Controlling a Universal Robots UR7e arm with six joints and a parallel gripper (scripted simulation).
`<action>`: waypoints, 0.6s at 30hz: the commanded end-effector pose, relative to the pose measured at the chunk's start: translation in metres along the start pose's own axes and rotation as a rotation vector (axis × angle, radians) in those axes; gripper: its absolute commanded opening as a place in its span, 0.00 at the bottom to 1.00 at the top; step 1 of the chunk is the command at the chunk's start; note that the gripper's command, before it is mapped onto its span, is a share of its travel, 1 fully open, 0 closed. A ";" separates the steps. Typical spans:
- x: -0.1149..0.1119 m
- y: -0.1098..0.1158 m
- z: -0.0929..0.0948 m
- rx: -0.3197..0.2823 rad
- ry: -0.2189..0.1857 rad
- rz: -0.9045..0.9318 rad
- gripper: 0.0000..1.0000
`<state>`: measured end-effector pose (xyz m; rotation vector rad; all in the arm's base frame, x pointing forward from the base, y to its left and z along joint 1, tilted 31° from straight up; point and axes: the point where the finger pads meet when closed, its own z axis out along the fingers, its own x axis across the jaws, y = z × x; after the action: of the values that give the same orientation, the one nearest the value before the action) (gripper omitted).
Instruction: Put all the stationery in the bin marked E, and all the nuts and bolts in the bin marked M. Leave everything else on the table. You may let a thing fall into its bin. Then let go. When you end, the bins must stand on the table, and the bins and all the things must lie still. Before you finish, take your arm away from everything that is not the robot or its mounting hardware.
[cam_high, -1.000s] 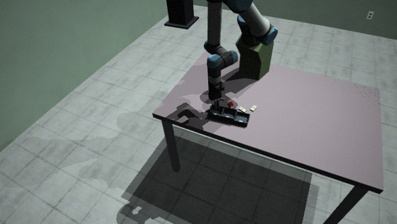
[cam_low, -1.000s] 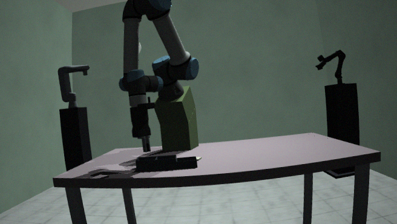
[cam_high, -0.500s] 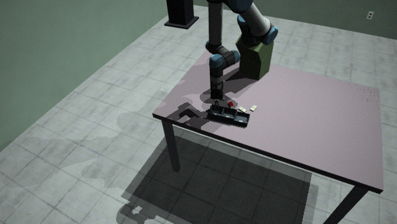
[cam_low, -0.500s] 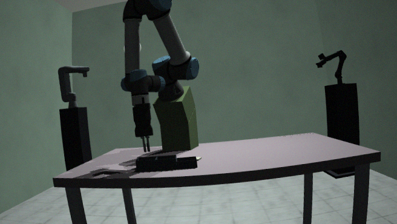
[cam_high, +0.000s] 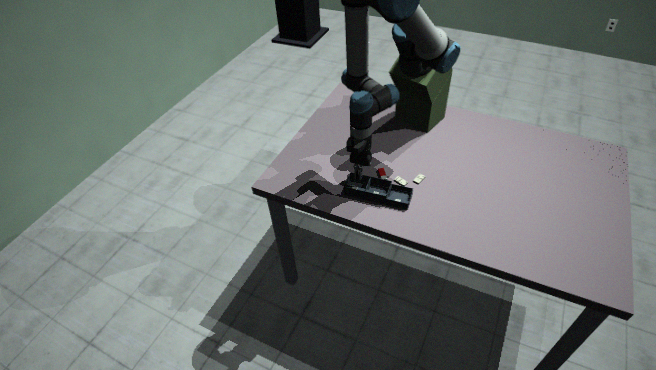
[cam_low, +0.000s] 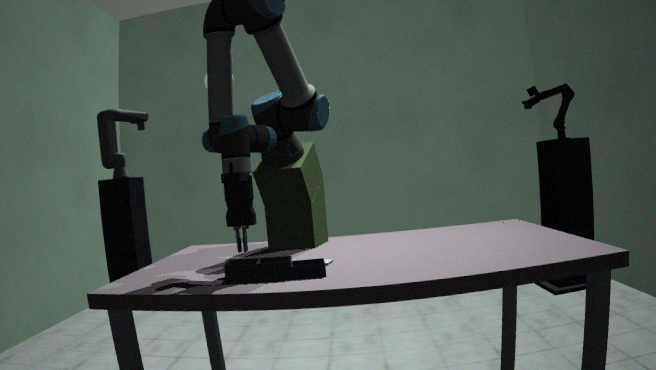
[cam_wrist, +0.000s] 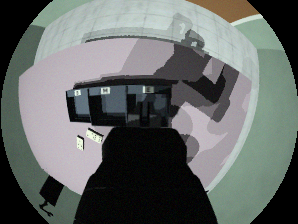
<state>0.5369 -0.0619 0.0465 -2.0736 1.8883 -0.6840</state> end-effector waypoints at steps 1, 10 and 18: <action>0.000 0.000 0.011 -0.001 0.002 0.005 0.31; 0.000 0.000 0.035 -0.001 0.002 0.005 0.31; 0.000 0.000 0.051 -0.001 0.002 0.005 0.31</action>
<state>0.5572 -0.0670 0.0106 -2.0697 1.8947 -0.6822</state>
